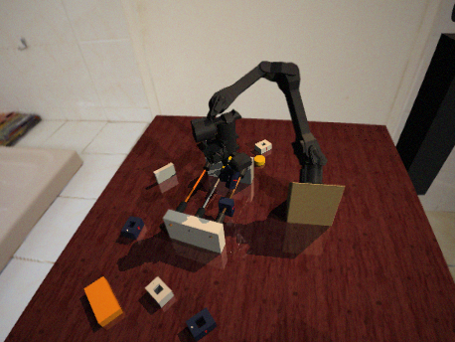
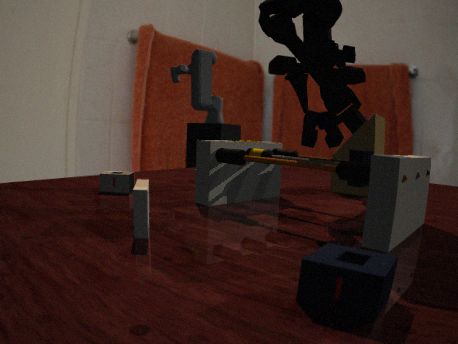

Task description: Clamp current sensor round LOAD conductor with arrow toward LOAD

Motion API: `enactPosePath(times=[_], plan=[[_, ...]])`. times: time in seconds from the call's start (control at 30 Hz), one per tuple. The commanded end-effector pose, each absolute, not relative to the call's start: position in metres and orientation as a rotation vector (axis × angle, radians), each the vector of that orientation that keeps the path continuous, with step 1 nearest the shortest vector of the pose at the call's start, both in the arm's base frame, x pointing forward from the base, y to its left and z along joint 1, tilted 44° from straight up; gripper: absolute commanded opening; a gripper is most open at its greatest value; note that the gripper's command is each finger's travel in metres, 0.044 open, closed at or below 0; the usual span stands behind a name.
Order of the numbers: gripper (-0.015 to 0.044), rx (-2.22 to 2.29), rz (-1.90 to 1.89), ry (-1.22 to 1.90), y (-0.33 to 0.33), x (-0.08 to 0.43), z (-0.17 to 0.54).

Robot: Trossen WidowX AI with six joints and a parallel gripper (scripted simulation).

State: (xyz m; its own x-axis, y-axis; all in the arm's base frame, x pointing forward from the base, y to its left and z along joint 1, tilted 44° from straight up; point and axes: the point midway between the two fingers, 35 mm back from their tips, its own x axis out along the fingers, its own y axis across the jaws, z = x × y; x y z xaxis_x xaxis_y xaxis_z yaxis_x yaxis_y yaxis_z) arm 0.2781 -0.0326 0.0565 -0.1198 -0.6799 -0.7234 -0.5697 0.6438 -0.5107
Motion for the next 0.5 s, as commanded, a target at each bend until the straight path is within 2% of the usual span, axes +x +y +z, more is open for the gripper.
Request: enactPosePath(times=[0.0, 0.47], plan=[[0.0000, -1.093, -0.023, 1.810, -0.037, 0.291, 0.059], [0.0000, -1.372, 0.347, 1.863, -0.055, 0.323, 0.062]])
